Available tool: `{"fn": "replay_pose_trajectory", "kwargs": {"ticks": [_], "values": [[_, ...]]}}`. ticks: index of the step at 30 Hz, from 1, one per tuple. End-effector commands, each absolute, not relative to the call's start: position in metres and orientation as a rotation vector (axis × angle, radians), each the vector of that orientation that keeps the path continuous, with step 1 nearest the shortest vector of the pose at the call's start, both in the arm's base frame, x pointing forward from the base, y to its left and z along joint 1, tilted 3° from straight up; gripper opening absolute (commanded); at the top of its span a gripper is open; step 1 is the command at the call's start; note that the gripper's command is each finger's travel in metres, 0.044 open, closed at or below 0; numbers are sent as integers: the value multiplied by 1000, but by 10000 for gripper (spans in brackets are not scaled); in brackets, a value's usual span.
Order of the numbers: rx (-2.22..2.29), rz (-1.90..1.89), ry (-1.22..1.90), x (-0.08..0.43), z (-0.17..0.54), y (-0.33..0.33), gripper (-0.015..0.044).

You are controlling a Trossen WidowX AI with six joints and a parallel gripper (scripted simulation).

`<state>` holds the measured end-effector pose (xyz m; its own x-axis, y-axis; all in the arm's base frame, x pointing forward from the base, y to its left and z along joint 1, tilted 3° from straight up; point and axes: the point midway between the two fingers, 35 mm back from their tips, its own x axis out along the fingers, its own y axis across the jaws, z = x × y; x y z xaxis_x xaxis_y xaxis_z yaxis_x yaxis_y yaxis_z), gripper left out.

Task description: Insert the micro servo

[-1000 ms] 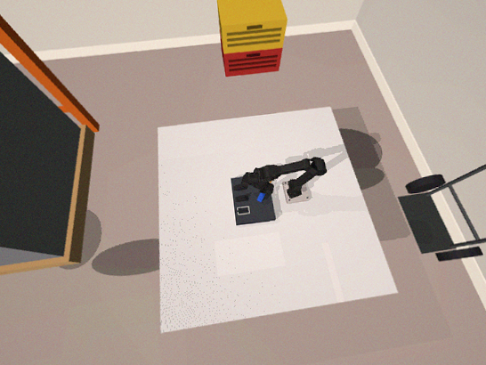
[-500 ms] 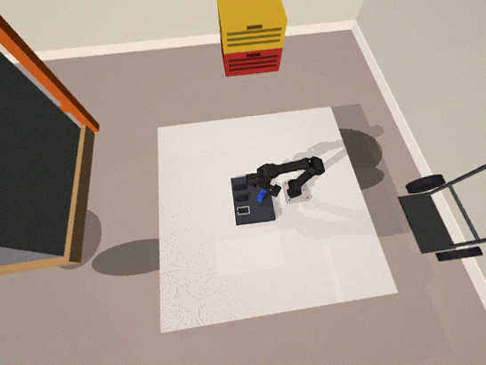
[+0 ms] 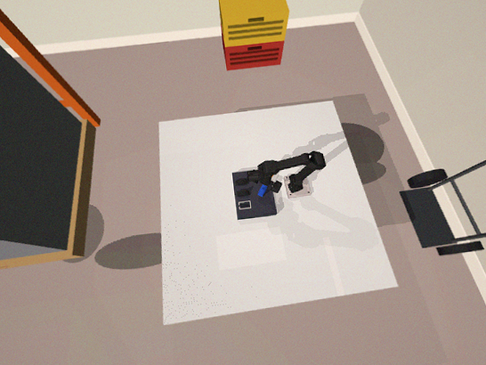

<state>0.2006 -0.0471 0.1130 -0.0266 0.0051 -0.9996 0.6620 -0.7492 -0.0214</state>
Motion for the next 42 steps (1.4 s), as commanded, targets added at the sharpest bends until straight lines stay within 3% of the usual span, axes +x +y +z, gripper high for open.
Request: {"fn": "replay_pose_trajectory", "kwargs": {"ticks": [1, 13, 26, 31, 34, 42], "values": [[1789, -1831, 695, 201, 108, -47, 440], [1789, -1831, 695, 200, 91, -46, 440], [1789, -1831, 695, 200, 91, -46, 99], [1789, -1831, 695, 200, 91, -46, 65], [1789, -1831, 695, 200, 95, -46, 0], [1789, -1831, 695, 195, 121, -45, 0]]}}
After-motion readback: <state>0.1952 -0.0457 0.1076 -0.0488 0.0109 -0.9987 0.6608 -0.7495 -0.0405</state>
